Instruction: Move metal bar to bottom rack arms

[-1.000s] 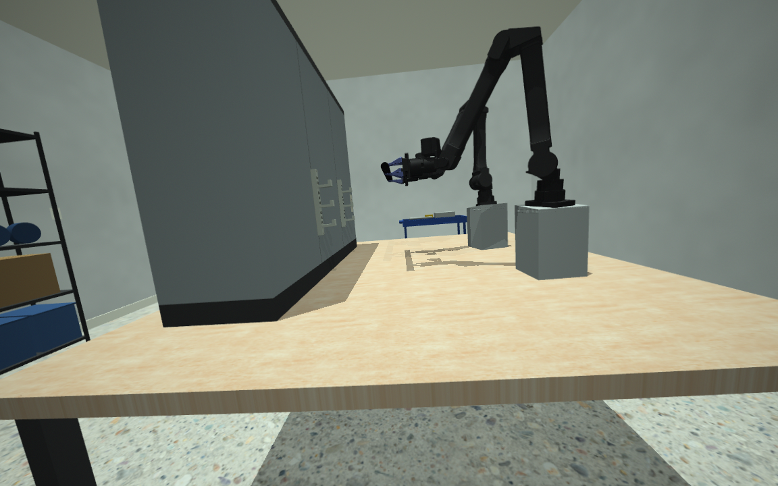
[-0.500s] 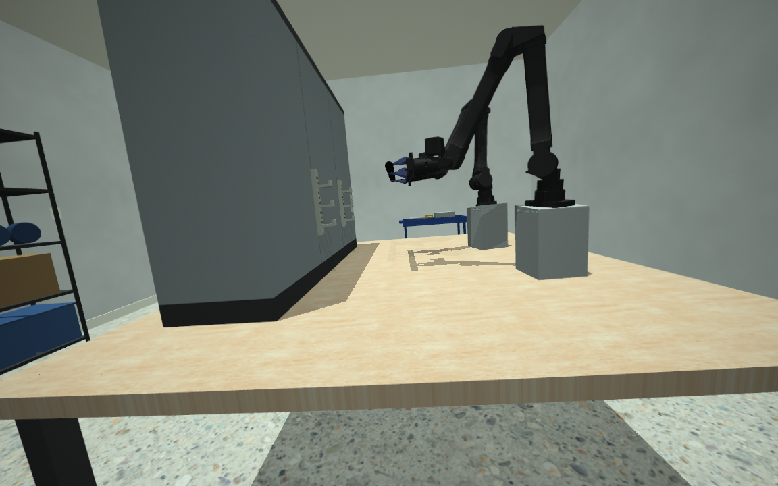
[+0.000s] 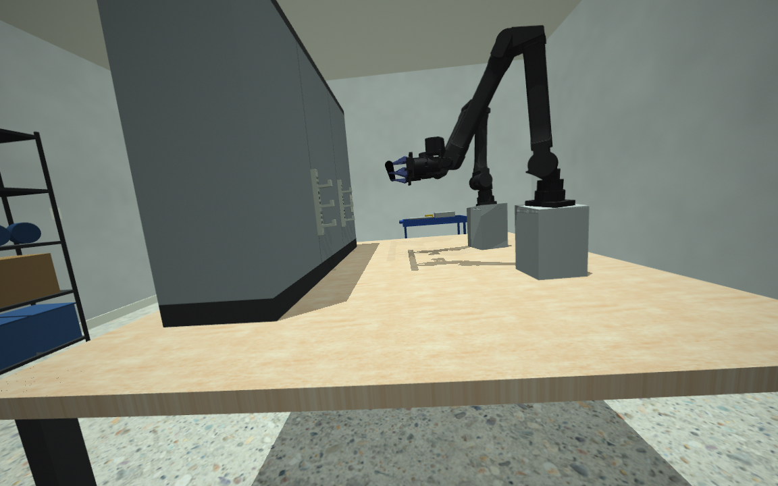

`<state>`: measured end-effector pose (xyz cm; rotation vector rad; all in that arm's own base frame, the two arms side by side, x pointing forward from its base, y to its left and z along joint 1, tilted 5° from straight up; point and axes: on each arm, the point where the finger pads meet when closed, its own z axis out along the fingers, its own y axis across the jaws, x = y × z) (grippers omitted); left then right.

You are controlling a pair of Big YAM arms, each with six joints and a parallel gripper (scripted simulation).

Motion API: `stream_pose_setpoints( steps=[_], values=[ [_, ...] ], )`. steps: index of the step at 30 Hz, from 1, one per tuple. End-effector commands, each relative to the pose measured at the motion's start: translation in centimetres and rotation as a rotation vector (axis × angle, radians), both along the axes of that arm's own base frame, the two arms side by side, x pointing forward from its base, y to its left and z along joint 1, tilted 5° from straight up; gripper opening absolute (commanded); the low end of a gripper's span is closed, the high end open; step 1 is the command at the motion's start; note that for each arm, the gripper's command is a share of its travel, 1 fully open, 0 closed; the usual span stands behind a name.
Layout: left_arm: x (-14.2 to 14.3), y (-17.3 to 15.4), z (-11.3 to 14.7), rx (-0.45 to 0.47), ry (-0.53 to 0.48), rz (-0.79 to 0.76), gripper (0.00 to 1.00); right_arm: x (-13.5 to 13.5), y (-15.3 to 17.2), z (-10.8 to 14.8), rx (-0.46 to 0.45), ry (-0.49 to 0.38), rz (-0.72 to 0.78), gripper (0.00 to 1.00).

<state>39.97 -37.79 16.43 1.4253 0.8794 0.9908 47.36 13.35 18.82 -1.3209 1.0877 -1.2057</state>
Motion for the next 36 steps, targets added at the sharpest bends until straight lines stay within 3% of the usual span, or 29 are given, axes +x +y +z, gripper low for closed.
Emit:
stream_pose_setpoints(
  steps=[1, 36],
  values=[
    [0.1, 0.4, 3.0, -0.046, -0.055, 0.013, 0.0, 0.1, -0.3, 2.4, 0.02, -0.067, -0.016, 0.0],
    [0.1, 0.6, 1.9, -0.046, -0.055, 0.013, 0.0, -0.1, -0.3, 1.2, 0.02, -0.067, -0.016, 0.0]
  ],
)
